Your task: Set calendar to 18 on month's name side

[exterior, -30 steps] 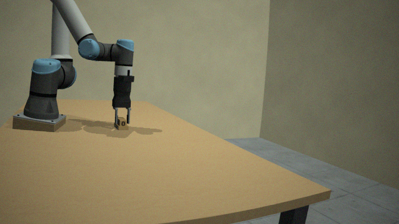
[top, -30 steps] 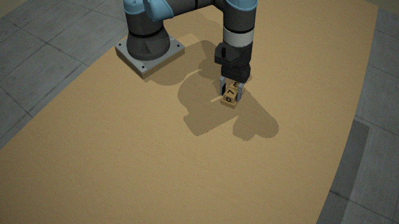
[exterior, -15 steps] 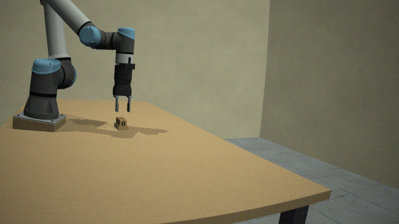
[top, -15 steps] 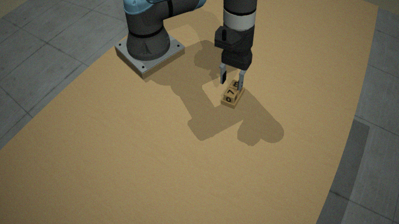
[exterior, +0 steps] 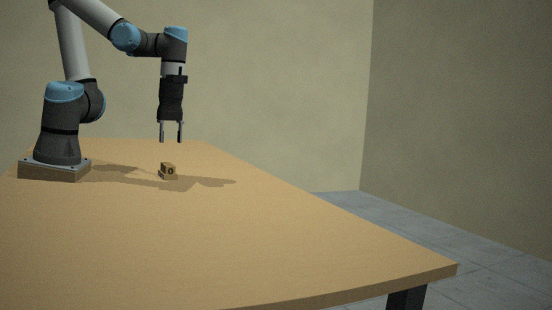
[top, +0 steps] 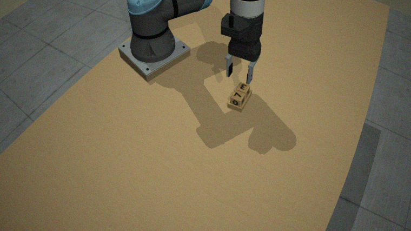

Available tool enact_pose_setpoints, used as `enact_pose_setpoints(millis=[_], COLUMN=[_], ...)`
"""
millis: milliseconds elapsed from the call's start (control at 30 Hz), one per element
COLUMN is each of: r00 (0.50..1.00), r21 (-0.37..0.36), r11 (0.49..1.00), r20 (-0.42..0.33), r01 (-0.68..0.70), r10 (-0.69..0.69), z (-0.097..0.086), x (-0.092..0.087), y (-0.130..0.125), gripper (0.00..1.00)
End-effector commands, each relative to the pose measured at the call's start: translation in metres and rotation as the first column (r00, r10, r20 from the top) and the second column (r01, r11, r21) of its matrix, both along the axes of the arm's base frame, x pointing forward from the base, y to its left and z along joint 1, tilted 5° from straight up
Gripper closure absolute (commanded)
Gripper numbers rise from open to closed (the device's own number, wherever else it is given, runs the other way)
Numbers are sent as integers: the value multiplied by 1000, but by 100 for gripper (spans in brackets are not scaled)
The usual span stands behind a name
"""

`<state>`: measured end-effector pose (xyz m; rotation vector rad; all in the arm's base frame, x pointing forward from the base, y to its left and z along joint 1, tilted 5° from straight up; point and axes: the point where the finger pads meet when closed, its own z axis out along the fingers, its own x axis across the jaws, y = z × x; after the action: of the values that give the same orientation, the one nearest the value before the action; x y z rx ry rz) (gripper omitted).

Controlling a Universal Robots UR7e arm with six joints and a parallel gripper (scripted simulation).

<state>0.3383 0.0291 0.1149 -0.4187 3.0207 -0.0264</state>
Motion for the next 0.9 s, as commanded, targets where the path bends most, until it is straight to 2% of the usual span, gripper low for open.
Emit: enact_pose_setpoints(millis=[0, 700, 867], r00=[1000, 1000, 1000], r21=[0, 0, 0], r11=[1000, 1000, 1000], r20=[0, 0, 0], r01=[0, 0, 0], r10=[0, 0, 0], z=[1, 1, 6], x=[0, 0, -1], y=[0, 0, 0], gripper=[0, 0, 0])
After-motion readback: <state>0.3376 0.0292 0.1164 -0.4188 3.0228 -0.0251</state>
